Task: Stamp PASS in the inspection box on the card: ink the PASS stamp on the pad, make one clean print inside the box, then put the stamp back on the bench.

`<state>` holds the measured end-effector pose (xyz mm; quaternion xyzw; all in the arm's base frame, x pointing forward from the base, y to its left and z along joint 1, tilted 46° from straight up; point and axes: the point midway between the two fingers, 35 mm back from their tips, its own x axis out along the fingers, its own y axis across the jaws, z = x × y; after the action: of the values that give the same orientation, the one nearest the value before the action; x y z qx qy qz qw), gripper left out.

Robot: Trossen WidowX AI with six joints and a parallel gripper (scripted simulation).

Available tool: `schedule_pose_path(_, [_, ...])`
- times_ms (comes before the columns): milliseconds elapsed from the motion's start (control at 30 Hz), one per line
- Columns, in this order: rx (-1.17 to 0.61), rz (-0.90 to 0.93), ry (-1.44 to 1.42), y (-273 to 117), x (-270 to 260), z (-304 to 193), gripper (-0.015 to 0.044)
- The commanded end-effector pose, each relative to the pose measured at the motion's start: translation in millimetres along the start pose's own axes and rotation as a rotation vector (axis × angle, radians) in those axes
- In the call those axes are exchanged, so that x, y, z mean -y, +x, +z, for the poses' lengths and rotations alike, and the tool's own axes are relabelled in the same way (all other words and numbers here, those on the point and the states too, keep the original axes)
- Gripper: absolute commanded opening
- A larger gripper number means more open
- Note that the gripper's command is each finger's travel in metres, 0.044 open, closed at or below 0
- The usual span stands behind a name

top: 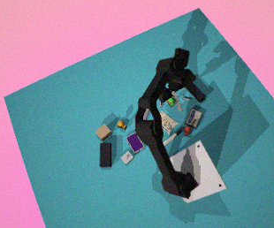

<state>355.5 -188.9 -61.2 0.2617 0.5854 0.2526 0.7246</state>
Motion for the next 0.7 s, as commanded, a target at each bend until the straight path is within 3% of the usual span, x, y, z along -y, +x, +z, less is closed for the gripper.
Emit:
schedule_pose_path(0, [-0.018,0.006,-0.009,-15.4,-4.0,-2.0,0.0257])
schedule_pose_path(667, [-0.013,0.008,-0.004,-15.3,-4.1,-1.4,0.0257])
